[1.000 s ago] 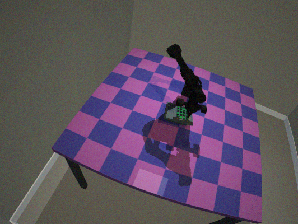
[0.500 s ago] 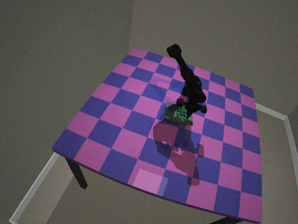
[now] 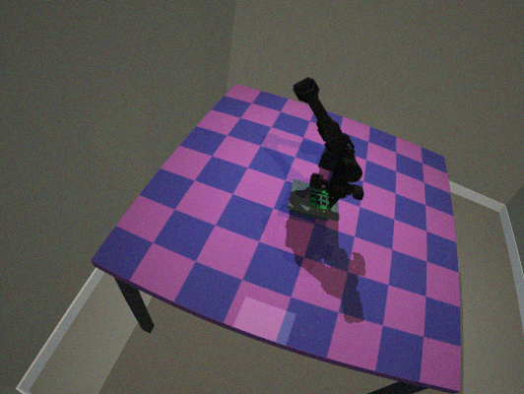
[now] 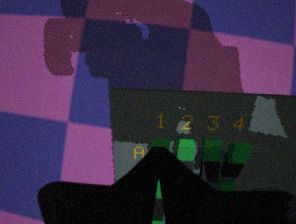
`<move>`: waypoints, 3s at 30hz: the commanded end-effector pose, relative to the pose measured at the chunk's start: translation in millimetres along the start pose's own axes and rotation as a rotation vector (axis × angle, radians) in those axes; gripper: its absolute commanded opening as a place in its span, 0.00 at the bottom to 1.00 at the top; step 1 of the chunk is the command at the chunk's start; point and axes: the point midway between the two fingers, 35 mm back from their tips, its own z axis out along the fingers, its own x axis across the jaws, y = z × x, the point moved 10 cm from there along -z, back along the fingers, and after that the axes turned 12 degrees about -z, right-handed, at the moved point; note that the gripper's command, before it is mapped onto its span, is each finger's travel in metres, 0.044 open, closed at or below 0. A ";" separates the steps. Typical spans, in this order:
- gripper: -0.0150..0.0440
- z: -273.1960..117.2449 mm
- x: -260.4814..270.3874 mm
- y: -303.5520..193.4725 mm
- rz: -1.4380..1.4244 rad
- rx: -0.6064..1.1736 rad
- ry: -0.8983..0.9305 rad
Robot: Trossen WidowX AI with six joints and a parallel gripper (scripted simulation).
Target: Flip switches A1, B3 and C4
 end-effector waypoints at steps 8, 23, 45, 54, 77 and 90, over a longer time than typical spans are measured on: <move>0.25 1.5 -0.2 0.1 -0.004 -0.001 -0.005; 0.25 3.5 -0.2 0.1 -0.004 -0.001 -0.005; 0.25 -59.4 -29.8 -51.9 -0.007 -0.023 -0.009; 0.25 -23.2 -31.1 -47.8 -0.007 0.002 -0.006; 0.25 -0.5 -31.5 -47.4 -0.006 0.002 -0.007; 0.25 0.2 -31.5 -47.4 -0.006 0.002 -0.007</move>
